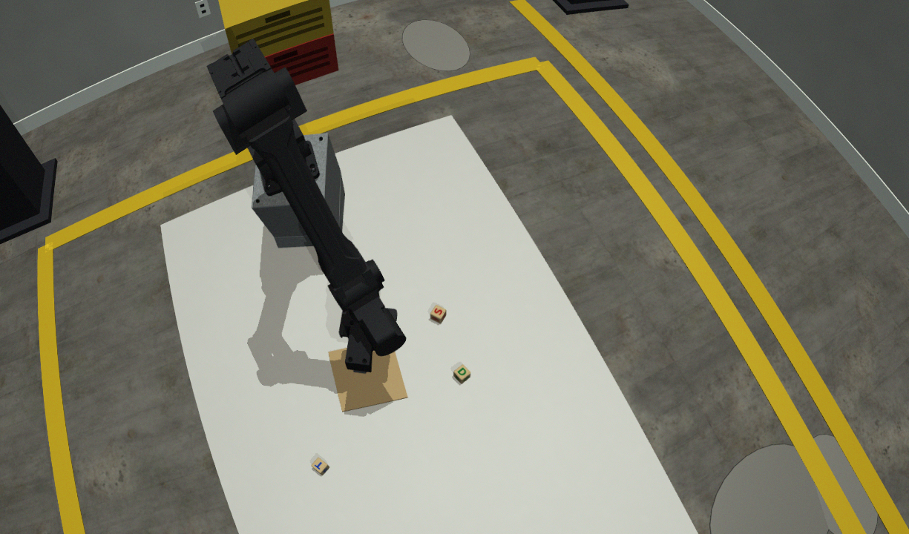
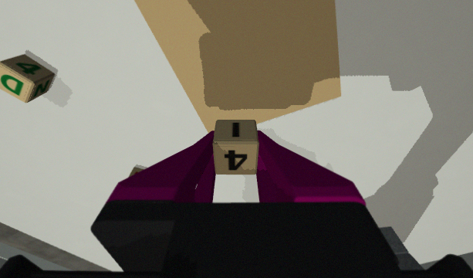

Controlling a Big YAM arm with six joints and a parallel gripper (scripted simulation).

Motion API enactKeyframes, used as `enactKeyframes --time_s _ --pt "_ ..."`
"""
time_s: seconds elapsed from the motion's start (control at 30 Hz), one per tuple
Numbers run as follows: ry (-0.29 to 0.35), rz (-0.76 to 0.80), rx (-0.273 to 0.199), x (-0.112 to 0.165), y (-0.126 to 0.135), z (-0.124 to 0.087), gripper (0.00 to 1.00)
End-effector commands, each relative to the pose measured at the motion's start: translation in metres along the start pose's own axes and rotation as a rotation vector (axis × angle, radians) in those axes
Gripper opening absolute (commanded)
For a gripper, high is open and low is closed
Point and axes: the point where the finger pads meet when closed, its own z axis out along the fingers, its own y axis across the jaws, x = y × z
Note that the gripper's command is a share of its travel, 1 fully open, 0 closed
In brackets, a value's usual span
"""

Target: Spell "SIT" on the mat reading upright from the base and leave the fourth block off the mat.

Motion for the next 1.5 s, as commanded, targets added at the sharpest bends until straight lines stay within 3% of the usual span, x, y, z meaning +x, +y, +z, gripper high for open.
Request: enactKeyframes --time_s 0.0,0.03,0.07,0.53,0.6,0.63,0.77,0.9,1.0,1.1,1.17,1.33,1.43,1.47 --pt "-0.012 -0.231 -0.013 -0.008 0.002 0.007 0.22" --pt "-0.012 -0.231 -0.013 -0.008 0.002 0.007 0.22" --pt "-0.011 -0.352 -0.011 -0.009 0.003 0.008 0.22" --pt "-0.022 -1.008 -0.015 -0.008 0.002 0.014 0.22" --pt "-0.022 -1.008 -0.015 -0.008 0.002 0.014 0.22" --pt "-0.027 -1.129 -0.023 -0.008 0.002 0.014 0.22" --pt "-0.052 -1.143 -0.043 -0.005 0.0 0.014 0.22" --pt "-0.189 -1.137 -0.105 -0.014 0.004 0.003 0.22" --pt "-0.276 -1.134 -0.183 -0.005 0.0 0.013 0.22" --pt "-0.421 -1.122 -0.274 -0.005 0.0 0.012 0.22" --pt "-0.421 -1.122 -0.274 -0.005 0.0 0.012 0.22" --pt "-0.647 -1.089 -0.424 0.0 -0.002 0.01 0.22" --pt "-0.749 -1.046 -0.505 0.003 -0.003 0.008 0.22" --pt "-0.806 -1.043 -0.52 -0.009 0.001 0.009 0.22"
